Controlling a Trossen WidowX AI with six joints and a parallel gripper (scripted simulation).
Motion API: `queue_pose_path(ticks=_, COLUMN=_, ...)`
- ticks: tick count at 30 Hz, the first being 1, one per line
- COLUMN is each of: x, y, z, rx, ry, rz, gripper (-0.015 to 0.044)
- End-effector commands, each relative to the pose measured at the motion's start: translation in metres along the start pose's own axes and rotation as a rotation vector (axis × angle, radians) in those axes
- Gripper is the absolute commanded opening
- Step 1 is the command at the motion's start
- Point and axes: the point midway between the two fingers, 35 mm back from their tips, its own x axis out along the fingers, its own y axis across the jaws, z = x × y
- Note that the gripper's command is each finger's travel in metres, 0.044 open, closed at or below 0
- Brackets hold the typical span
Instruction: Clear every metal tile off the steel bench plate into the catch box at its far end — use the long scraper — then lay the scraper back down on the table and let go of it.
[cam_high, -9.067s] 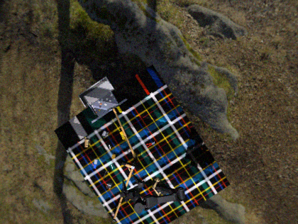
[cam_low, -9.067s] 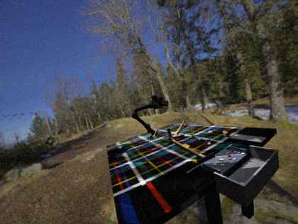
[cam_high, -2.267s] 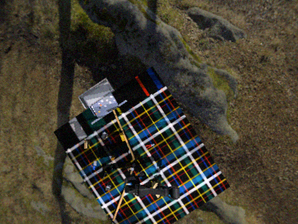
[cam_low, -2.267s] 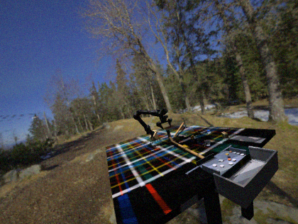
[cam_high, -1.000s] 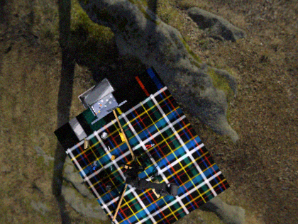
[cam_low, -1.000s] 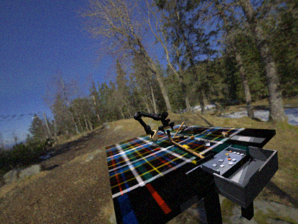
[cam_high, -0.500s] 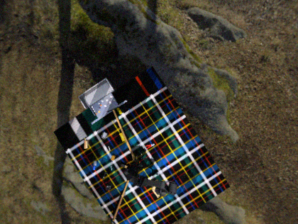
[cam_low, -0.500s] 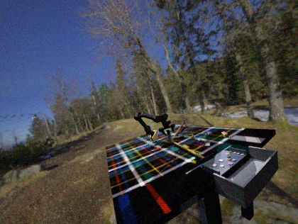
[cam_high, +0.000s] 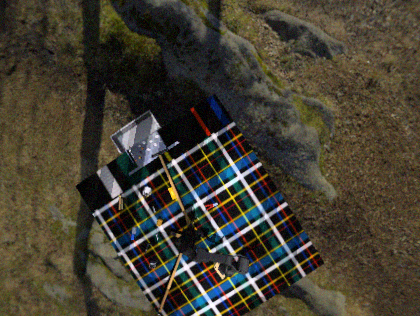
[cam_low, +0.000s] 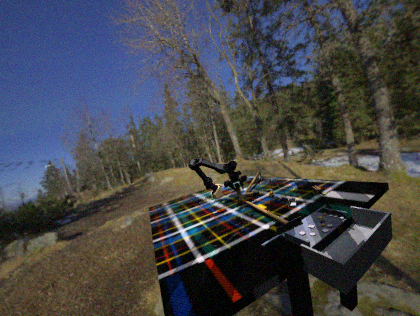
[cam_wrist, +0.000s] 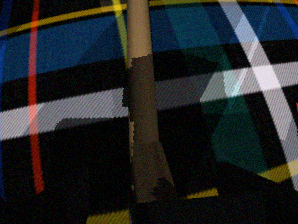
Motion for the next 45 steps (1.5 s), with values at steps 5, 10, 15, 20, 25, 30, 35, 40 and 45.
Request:
queue_pose_path(ticks=5, x=0.0, y=0.0, z=0.0, rx=0.001, ry=0.0, rz=0.0, gripper=0.0131)
queue_pose_path(ticks=10, x=0.0, y=0.0, z=0.0, rx=0.001, ry=0.0, rz=0.0, gripper=0.0098)
queue_pose_path(ticks=15, x=0.0, y=0.0, z=0.001, rx=0.001, ry=0.002, rz=0.0, gripper=0.0006)
queue_pose_path(ticks=20, x=-0.001, y=0.0, z=0.002, rx=0.0, ry=0.006, rz=0.001, gripper=0.0)
queue_pose_path(ticks=25, x=-0.001, y=0.005, z=0.002, rx=-0.006, ry=0.006, rz=0.006, gripper=0.0)
queue_pose_path(ticks=30, x=-0.001, y=0.011, z=0.003, rx=-0.015, ry=0.006, rz=0.014, gripper=0.0)
queue_pose_path(ticks=35, x=-0.002, y=0.018, z=0.003, rx=-0.023, ry=0.007, rz=0.021, gripper=0.0)
queue_pose_path(ticks=40, x=-0.002, y=0.024, z=0.003, rx=-0.031, ry=0.007, rz=0.028, gripper=0.0)
queue_pose_path(ticks=45, x=-0.002, y=0.03, z=0.003, rx=-0.04, ry=0.008, rz=0.036, gripper=0.0)
